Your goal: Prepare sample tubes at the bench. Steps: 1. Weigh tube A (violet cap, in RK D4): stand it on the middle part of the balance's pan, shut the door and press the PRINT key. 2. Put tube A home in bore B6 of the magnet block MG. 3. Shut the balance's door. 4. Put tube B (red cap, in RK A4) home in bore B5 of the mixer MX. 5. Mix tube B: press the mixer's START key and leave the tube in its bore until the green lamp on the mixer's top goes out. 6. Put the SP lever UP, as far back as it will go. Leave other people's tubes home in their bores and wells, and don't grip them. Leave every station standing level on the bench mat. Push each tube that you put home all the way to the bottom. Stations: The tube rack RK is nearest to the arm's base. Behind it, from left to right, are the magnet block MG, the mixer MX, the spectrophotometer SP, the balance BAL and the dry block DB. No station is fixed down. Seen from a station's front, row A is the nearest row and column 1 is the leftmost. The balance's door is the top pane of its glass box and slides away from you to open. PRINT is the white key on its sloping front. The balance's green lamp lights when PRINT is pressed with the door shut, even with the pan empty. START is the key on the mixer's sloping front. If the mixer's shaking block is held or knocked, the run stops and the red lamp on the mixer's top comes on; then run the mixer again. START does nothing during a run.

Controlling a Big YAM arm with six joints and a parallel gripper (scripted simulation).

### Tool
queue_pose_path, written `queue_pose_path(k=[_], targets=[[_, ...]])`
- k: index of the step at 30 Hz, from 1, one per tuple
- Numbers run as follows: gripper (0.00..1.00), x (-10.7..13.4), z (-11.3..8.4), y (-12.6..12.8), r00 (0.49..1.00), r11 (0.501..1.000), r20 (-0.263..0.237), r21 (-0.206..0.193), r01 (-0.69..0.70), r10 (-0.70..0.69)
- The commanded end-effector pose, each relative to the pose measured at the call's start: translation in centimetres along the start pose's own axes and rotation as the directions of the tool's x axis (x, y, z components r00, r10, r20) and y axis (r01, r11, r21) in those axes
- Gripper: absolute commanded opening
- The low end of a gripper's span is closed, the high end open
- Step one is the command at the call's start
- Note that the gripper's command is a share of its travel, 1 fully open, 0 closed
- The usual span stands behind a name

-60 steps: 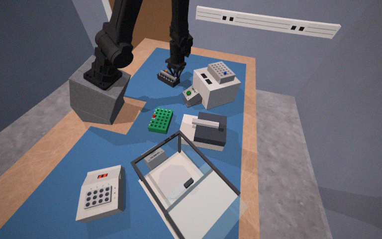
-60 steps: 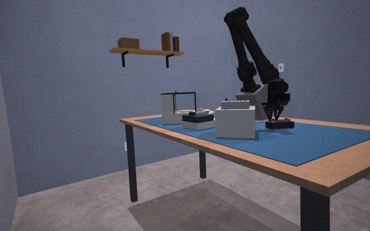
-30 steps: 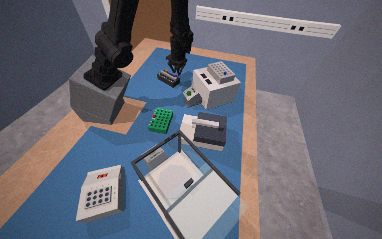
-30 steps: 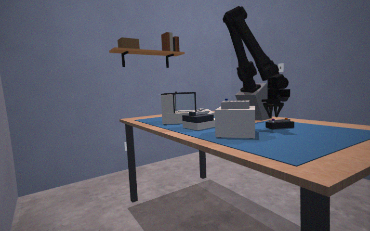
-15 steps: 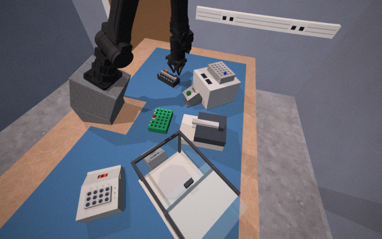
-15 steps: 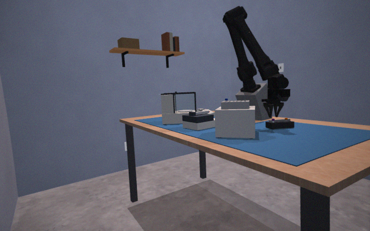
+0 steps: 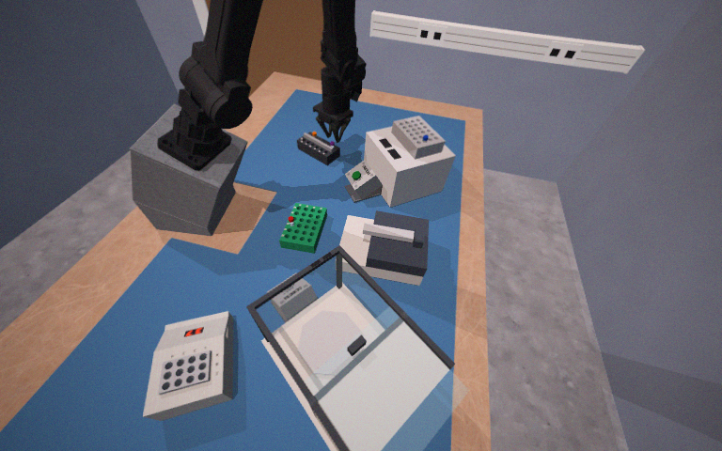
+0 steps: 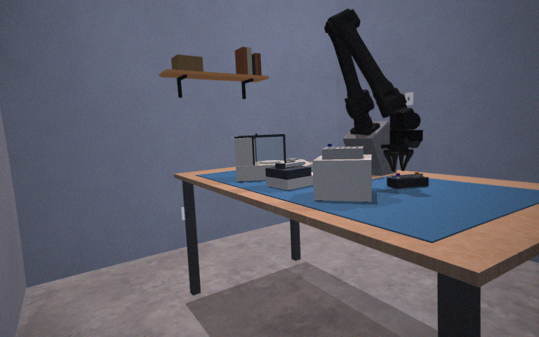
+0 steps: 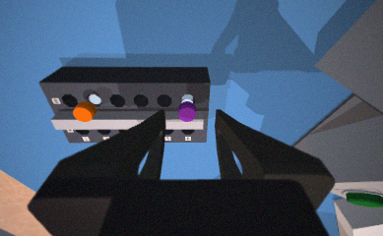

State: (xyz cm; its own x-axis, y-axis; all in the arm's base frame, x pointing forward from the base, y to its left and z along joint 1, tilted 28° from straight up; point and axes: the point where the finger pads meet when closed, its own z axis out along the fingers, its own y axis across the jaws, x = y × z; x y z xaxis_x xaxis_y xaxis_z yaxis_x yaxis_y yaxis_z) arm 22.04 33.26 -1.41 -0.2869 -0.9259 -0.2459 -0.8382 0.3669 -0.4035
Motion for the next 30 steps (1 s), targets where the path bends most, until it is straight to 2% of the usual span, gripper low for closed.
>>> queue_pose_path(k=[1, 11, 13, 30], targets=[[0.36, 0.2, -0.2, 0.5, 1.000, 1.000, -0.010, -0.002, 0.002, -0.002], [0.36, 0.2, -0.2, 0.5, 1.000, 1.000, -0.010, -0.002, 0.002, -0.002], [0.36, -0.2, -1.2, 0.6, 1.000, 1.000, 0.009, 0.000, -0.002, 0.002], [0.36, -1.4, -4.0, 0.4, 1.000, 1.000, 0.029, 0.001, -0.011, 0.011]])
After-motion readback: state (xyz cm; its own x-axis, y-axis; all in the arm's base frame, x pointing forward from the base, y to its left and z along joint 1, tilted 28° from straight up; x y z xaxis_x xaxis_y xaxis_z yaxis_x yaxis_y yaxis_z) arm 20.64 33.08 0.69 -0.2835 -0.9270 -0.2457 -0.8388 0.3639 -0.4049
